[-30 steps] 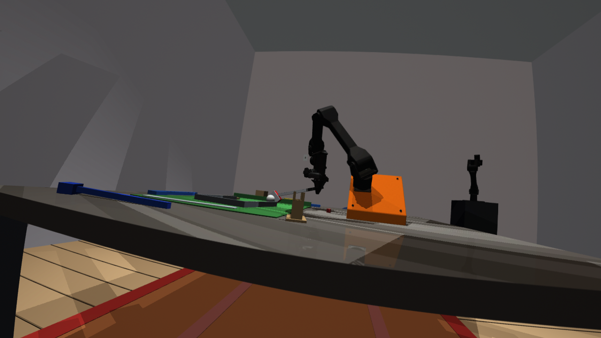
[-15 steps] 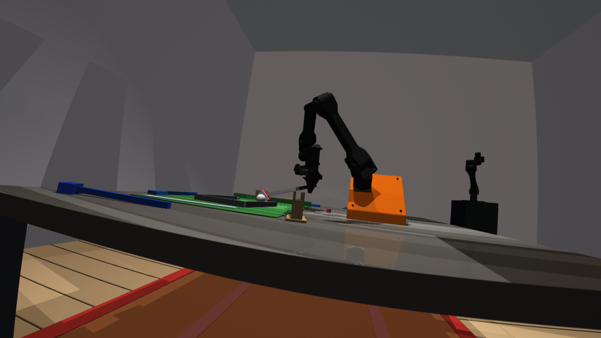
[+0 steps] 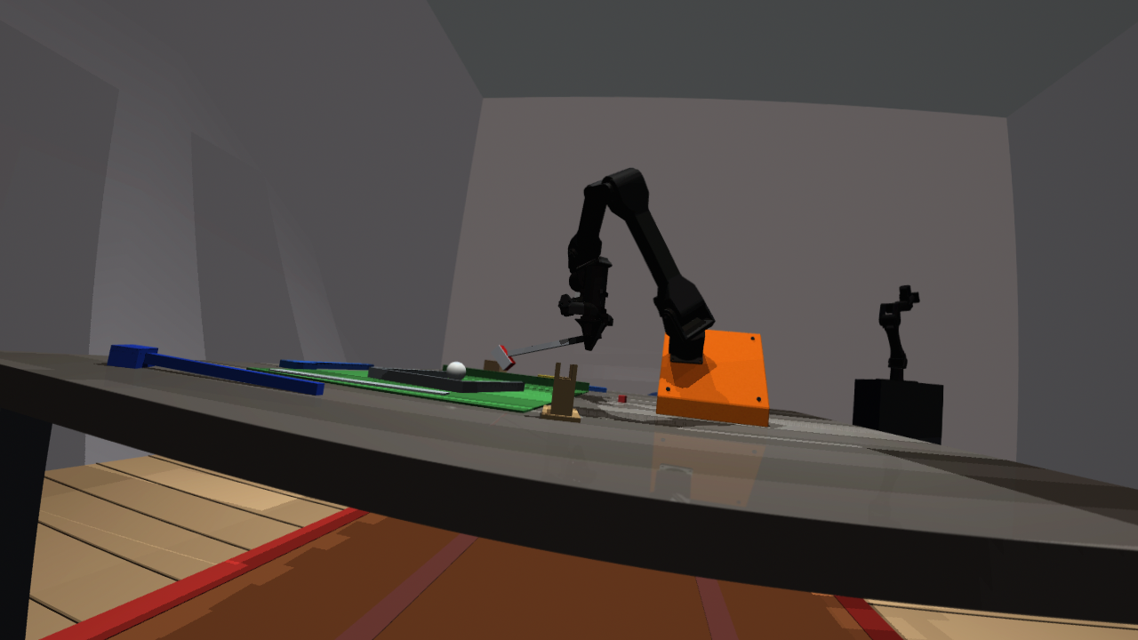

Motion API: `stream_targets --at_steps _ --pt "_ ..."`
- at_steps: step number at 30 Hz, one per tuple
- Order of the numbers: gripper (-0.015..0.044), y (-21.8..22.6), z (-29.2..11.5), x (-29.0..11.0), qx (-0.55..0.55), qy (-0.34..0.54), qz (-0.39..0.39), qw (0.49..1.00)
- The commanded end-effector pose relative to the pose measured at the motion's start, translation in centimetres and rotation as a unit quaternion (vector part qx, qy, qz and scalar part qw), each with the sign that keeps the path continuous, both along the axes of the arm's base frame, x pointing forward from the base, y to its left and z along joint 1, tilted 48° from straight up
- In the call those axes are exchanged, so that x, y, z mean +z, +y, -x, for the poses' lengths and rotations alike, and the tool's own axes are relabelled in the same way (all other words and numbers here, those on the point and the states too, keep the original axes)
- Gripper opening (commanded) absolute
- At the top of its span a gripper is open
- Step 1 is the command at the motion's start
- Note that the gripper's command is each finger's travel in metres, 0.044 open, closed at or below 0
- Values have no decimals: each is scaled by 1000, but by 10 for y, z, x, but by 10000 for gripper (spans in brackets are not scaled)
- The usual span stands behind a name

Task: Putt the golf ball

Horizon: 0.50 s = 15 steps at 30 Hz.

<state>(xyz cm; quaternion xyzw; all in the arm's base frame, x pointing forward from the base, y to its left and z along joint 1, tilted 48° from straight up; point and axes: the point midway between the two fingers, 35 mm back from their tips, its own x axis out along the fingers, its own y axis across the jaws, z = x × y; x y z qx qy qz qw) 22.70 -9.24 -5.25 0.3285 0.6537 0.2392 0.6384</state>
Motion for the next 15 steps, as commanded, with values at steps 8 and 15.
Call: stream_targets --at_steps 8,15 --pt "0 -9 0 8 -3 -3 3 1000" --pt "0 -9 0 8 -3 -3 3 1000"
